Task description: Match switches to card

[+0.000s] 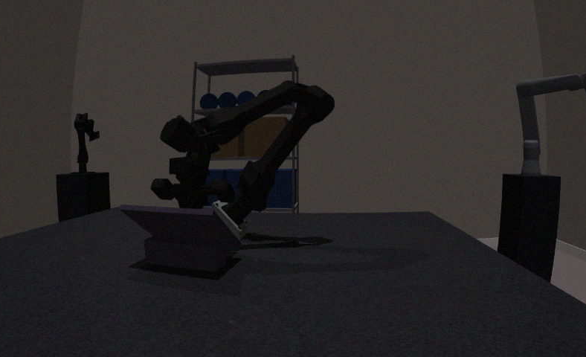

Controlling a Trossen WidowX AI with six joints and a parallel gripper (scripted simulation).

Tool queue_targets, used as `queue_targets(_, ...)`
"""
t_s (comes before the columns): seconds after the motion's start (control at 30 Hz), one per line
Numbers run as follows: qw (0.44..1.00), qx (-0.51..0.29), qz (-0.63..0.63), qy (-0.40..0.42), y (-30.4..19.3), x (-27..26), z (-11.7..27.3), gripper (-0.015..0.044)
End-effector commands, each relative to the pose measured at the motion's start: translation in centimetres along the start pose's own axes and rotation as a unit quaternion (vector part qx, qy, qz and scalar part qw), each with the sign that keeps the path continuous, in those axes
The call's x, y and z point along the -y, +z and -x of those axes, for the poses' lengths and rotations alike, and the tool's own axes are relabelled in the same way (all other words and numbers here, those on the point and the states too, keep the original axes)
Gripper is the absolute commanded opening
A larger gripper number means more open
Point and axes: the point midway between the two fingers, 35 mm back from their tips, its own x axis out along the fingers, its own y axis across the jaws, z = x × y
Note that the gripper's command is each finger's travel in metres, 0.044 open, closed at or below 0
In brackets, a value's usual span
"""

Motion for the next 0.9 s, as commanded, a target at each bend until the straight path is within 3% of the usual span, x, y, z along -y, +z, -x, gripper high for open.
queue_targets(0.0, 1.0, 0.002, -0.002, 0.002, 0.05, -0.04, -0.06, 0.0)
queue_targets(0.87, 1.0, 0.002, -0.002, 0.002, 0.04, -0.05, -0.41, 0.0)
